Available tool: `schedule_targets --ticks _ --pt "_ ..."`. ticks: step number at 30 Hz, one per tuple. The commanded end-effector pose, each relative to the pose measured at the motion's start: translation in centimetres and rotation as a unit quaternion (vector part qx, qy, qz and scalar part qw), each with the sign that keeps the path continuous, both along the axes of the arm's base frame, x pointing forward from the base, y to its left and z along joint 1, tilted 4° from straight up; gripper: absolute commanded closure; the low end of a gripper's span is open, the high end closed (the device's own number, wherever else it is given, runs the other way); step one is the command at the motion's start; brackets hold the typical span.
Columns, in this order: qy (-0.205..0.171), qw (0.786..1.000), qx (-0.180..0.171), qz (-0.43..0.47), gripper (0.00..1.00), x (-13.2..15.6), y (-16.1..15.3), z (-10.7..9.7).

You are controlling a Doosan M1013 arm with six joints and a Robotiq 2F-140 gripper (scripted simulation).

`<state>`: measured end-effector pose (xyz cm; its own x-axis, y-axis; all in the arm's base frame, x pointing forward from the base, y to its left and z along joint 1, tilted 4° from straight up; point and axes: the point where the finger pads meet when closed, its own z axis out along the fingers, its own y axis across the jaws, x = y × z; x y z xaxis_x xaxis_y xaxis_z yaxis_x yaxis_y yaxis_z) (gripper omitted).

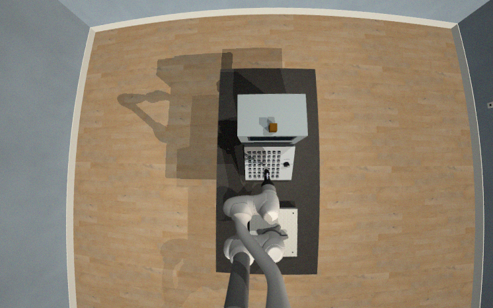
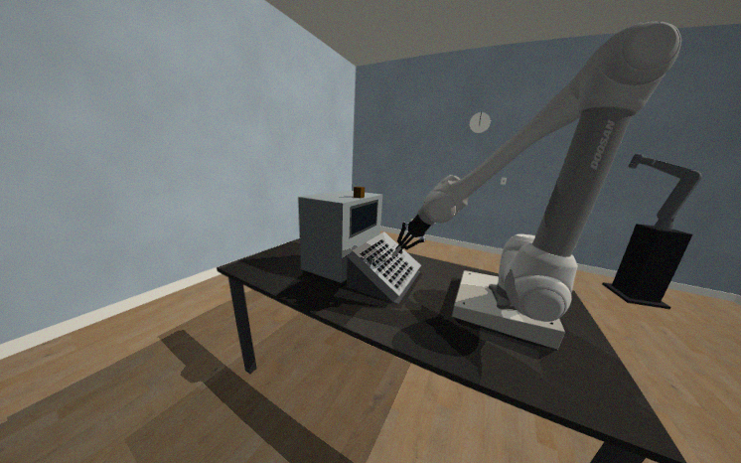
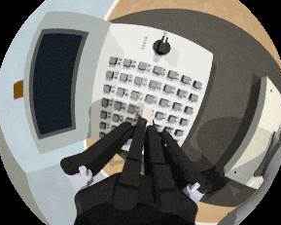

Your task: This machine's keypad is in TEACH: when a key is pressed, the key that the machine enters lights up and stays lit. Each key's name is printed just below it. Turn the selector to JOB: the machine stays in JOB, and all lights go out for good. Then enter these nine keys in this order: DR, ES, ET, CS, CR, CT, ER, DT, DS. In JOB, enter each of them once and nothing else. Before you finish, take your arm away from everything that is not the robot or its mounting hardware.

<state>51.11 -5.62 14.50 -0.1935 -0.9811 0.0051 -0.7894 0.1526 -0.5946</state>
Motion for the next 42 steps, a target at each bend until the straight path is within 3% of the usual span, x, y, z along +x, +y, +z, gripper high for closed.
schedule_targets --ticks 1,8,42 --pt "0.0 1.0 0.0 0.002 1.0 0.5 -1.8 0.6" --pt "0.0 1.0 0.0 0.002 1.0 1.3 -6.2 1.9" --pt "0.0 1.0 0.0 0.002 1.0 2.6 -6.5 0.1"
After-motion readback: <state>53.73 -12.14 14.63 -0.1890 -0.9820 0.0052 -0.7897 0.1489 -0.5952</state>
